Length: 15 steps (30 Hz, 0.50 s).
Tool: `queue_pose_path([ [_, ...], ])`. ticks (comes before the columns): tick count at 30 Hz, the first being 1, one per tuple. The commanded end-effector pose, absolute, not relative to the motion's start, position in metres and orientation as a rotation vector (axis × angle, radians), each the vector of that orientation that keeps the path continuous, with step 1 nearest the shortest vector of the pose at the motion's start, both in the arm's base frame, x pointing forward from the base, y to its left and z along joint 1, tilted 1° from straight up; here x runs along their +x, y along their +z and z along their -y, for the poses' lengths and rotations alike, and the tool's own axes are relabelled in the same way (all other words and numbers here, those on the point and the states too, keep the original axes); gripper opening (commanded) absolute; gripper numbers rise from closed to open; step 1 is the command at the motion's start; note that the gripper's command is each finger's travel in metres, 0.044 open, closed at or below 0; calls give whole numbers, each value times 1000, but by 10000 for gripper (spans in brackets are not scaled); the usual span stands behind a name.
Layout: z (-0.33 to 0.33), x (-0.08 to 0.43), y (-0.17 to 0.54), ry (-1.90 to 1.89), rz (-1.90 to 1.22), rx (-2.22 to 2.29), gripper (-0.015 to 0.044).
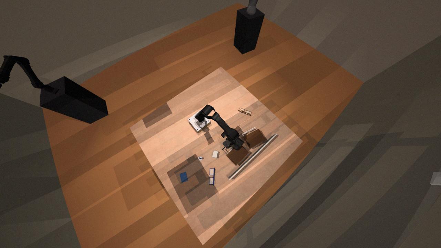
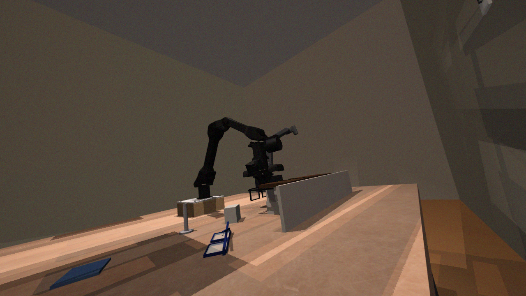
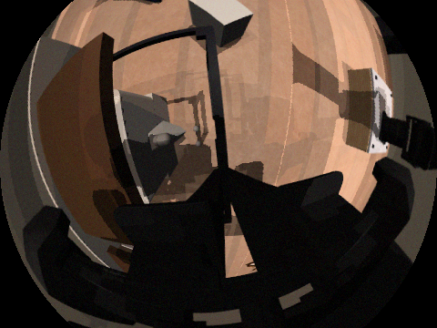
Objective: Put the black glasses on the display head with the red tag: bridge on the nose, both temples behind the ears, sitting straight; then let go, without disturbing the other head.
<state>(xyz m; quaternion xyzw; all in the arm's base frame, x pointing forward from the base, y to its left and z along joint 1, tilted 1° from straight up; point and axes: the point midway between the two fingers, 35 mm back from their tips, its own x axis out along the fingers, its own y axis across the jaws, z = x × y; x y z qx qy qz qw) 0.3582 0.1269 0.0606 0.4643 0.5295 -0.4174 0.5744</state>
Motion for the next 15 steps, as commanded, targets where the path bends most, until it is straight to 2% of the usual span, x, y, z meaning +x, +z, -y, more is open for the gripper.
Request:
queue_pose_path([
  [1, -128, 363, 59, -979, -1250, 1081, 0],
  [15, -133, 382, 60, -979, -1250, 1080, 0],
])
